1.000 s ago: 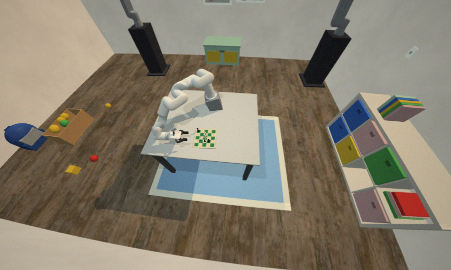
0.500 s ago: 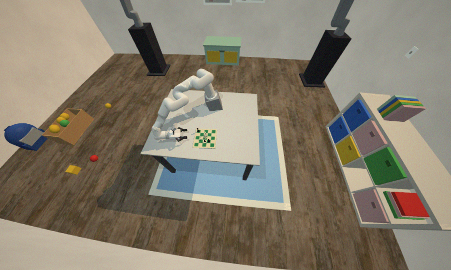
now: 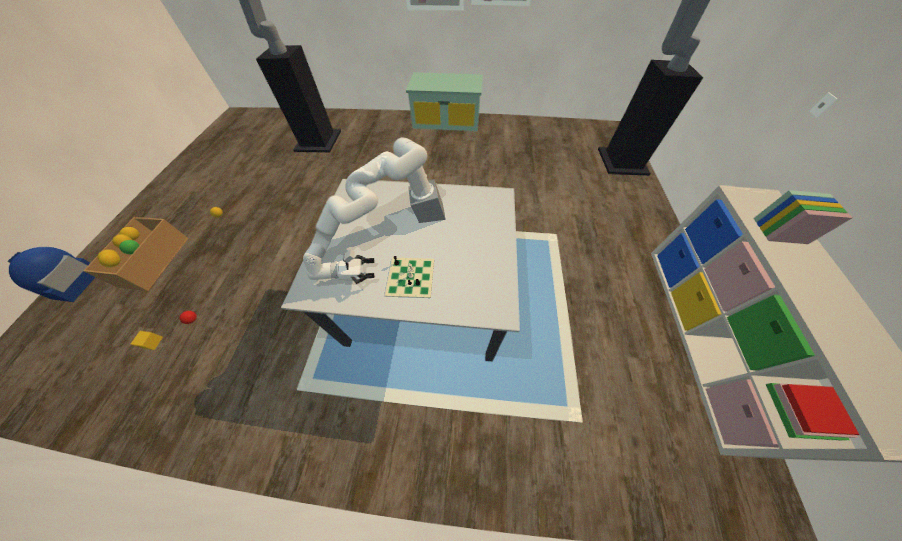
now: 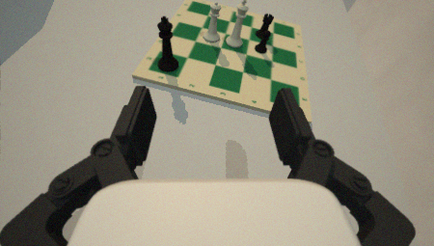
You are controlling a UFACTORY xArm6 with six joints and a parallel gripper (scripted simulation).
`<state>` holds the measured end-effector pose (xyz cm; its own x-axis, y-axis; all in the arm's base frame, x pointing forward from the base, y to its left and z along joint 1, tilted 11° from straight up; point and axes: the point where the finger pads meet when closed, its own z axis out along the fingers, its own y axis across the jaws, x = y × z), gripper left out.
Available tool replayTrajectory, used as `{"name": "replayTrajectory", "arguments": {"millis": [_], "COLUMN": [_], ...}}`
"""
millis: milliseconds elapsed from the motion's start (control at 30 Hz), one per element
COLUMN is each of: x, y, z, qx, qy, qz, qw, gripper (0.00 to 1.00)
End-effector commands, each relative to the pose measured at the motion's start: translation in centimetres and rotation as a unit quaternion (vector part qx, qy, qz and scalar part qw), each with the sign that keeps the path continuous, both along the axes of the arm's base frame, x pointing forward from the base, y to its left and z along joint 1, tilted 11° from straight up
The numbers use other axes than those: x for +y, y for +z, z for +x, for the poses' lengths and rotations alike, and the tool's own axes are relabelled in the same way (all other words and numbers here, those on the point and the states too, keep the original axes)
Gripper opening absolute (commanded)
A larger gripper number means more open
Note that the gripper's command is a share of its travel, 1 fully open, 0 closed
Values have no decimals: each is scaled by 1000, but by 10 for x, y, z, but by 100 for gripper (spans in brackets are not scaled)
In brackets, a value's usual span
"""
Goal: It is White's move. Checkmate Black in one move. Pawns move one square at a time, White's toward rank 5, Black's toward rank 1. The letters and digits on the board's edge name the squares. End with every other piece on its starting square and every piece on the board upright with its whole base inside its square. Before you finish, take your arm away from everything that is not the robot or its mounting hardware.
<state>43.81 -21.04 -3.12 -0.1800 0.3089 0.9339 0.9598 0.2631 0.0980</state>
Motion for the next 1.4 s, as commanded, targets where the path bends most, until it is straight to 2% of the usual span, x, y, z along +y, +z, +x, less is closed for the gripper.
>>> {"name": "replayTrajectory", "arguments": {"millis": [0, 1067, 1233, 1367], "x": [-1, -1, 1, 5], "y": [2, 2, 12, 32], "z": [1, 1, 1, 0], "qx": [-2, -2, -1, -1], "qy": [0, 0, 0, 0], "qz": [-1, -1, -1, -1], "qw": [1000, 1000, 1000, 1000], "gripper": [100, 100, 100, 100]}}
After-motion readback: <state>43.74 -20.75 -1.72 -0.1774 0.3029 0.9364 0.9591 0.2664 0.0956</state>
